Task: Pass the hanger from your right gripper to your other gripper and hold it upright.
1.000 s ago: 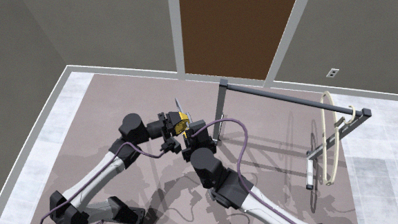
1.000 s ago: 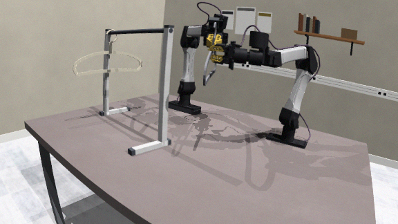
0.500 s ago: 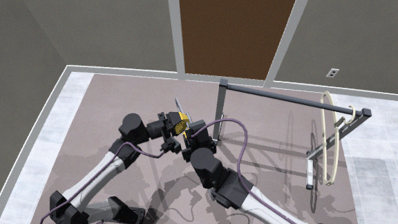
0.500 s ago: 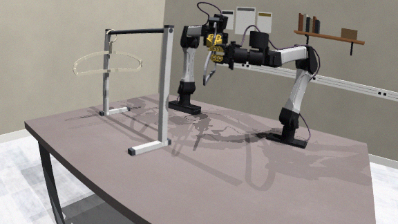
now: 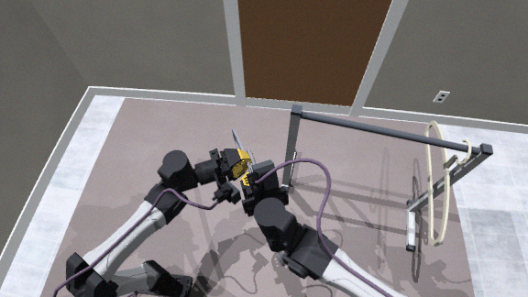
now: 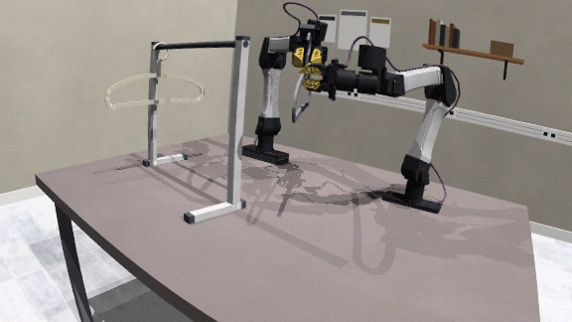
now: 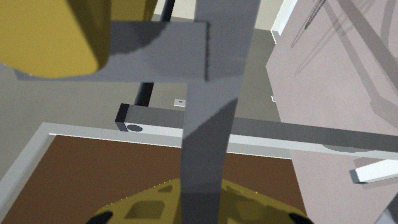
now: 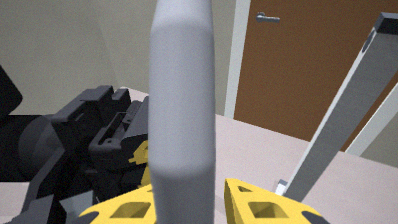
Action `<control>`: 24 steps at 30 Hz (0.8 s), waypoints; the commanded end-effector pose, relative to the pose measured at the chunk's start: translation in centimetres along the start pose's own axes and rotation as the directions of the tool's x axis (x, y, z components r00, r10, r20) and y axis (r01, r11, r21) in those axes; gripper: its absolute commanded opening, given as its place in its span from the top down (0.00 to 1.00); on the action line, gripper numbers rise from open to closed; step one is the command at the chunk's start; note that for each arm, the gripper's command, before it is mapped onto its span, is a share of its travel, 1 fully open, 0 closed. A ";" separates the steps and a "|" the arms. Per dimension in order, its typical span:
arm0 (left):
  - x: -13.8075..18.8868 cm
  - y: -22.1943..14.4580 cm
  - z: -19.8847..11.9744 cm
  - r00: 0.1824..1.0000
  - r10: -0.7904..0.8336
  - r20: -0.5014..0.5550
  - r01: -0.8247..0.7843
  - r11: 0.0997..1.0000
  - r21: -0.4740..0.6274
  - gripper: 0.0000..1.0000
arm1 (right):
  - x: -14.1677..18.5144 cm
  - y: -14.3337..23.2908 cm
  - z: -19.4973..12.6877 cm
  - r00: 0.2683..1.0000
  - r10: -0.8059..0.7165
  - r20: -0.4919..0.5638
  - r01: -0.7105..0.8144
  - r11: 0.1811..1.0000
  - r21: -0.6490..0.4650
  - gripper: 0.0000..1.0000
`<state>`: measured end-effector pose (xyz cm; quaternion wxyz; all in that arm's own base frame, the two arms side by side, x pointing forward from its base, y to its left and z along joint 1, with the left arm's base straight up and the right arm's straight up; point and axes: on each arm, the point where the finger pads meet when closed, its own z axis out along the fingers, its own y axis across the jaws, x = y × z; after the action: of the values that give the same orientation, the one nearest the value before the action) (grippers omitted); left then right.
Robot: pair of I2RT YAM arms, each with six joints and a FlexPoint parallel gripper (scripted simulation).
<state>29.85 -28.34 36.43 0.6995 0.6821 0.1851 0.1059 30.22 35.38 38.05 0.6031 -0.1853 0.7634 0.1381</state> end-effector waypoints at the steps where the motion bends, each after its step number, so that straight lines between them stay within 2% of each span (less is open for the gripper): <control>1: -0.1 0.4 0.3 1.000 0.005 0.005 -0.005 1.000 -0.006 1.00 | -0.4 -0.3 -2.5 1.000 0.013 0.010 -0.013 1.000 0.000 0.72; 7: -0.1 0.4 0.3 1.000 0.005 0.005 -0.005 1.000 -0.006 1.00 | -0.2 -0.4 -6.6 1.000 0.012 0.008 -0.012 1.000 0.000 0.72; 9: -0.1 0.4 0.3 1.000 0.005 0.005 -0.005 1.000 -0.006 1.00 | -0.2 -0.4 -6.6 1.000 0.012 0.008 -0.012 1.000 0.000 0.72; 17: -0.1 0.4 0.3 1.000 0.005 0.005 -0.005 1.000 -0.006 1.00 | -0.7 -0.4 -11.5 1.000 0.020 0.016 -0.020 1.000 -0.002 0.72; 24: -0.1 0.4 0.3 1.000 0.005 0.005 -0.005 1.000 -0.006 1.00 | -0.3 -0.2 -11.8 1.000 0.012 0.008 -0.012 1.000 0.002 0.72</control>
<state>29.83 -28.34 36.43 0.6996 0.6822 0.1848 0.1056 19.97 30.78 41.61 0.6090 -0.1867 0.7548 0.1568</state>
